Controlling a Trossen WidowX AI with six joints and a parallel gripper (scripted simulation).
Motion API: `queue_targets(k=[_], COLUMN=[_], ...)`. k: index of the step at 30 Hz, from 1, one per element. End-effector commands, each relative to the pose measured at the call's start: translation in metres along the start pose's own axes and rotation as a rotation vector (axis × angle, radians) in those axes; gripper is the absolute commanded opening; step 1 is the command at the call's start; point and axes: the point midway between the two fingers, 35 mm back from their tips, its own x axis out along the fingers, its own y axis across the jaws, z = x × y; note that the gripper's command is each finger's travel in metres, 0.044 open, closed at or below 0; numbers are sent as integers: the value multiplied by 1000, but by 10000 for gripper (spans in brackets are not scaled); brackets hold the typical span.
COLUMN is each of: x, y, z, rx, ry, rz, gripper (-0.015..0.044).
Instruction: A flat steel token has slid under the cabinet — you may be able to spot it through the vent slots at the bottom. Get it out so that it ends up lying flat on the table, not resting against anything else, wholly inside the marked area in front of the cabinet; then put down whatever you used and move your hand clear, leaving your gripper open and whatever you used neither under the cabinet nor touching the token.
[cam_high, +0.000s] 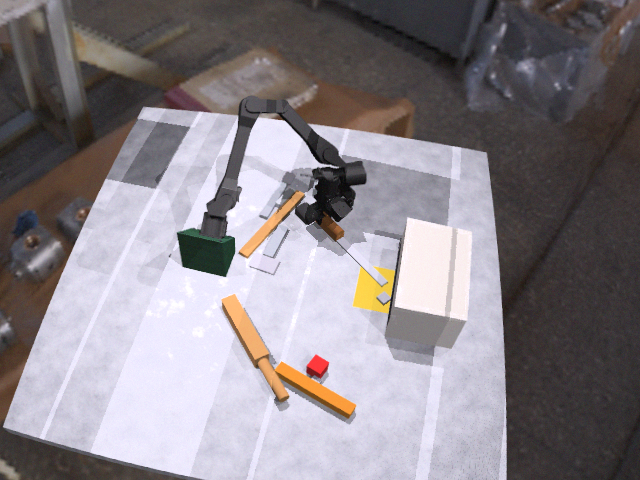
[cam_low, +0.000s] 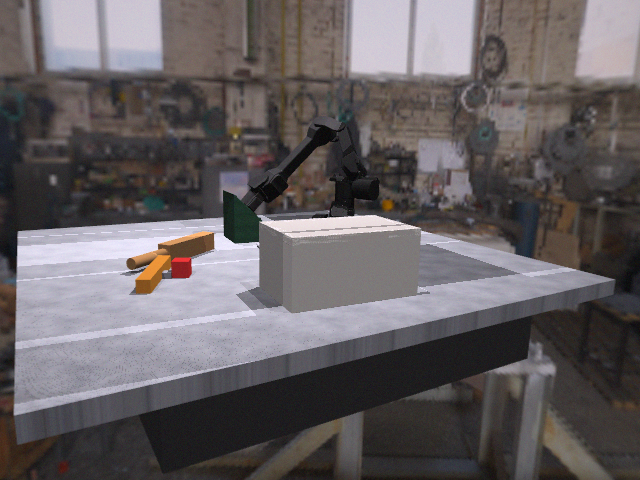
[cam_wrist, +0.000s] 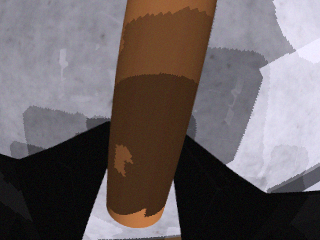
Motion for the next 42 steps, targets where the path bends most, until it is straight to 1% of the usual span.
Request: queue_targets(k=[1, 42], x=[0, 0], y=[0, 2], z=[5, 63], rx=[0, 3], ry=[0, 0], rz=[0, 0], gripper=[0, 0])
